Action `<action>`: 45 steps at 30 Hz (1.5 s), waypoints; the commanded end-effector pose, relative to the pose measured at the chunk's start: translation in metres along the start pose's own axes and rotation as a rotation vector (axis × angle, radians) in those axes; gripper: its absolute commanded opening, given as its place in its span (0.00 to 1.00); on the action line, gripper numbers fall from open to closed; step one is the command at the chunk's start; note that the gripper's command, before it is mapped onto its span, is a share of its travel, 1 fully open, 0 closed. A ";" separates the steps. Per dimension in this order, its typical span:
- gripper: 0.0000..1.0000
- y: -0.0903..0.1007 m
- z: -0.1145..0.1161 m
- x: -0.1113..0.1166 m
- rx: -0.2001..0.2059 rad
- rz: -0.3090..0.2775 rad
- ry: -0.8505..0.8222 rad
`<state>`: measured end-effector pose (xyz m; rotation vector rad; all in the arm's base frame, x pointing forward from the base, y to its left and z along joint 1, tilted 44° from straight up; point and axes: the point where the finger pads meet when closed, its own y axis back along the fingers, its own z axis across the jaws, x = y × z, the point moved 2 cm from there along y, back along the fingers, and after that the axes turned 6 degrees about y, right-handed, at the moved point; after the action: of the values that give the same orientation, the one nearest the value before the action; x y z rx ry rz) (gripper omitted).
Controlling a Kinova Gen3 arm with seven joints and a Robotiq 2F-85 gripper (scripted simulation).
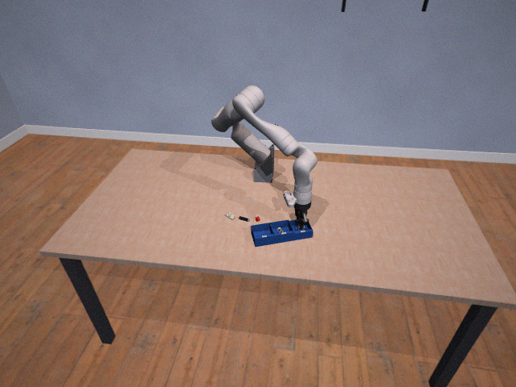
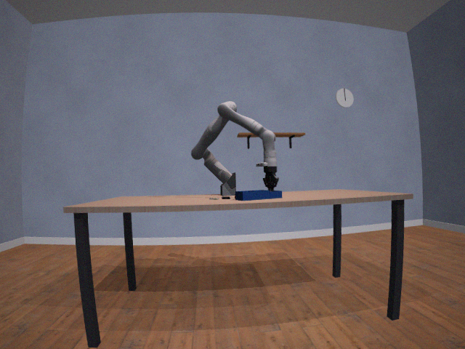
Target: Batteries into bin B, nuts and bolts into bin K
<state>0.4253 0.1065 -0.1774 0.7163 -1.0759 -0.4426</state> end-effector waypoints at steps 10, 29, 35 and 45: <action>0.24 0.001 -0.001 0.000 0.002 -0.001 0.000; 0.24 0.018 -0.001 0.000 0.002 -0.001 0.000; 0.24 0.024 -0.001 0.000 0.002 -0.001 0.000; 0.24 0.053 -0.001 0.000 0.002 -0.001 0.000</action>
<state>0.4215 0.1330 -0.1472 0.7021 -1.0716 -0.4456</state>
